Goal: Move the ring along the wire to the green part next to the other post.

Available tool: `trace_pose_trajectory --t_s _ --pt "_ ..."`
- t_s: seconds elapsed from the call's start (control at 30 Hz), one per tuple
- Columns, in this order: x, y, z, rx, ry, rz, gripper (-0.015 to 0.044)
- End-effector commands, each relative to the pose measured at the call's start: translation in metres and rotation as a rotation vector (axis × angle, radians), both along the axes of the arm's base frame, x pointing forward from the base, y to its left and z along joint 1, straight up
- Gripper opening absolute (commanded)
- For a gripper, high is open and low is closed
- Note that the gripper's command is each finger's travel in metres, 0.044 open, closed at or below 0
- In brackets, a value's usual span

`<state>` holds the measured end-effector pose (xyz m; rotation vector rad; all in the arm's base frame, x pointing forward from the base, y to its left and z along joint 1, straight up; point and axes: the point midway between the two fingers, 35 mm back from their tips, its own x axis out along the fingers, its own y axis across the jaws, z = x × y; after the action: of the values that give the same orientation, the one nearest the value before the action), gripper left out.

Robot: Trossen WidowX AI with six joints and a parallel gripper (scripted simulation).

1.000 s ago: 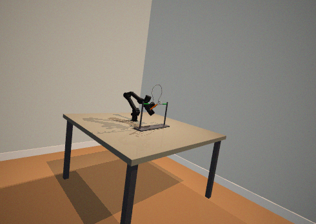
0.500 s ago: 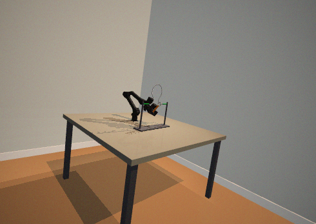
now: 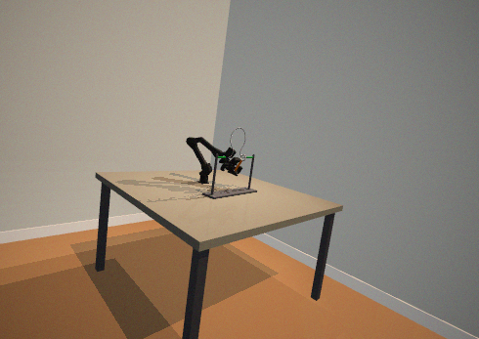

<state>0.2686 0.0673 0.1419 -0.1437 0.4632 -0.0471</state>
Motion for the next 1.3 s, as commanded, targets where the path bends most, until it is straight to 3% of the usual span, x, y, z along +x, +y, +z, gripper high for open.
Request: trace_pose_trajectory --t_s 0.0,1.27 --pt "0.0 0.008 0.003 0.041 -0.003 -0.005 -0.015" --pt "-0.004 0.055 0.002 0.111 -0.001 -0.005 -0.015"
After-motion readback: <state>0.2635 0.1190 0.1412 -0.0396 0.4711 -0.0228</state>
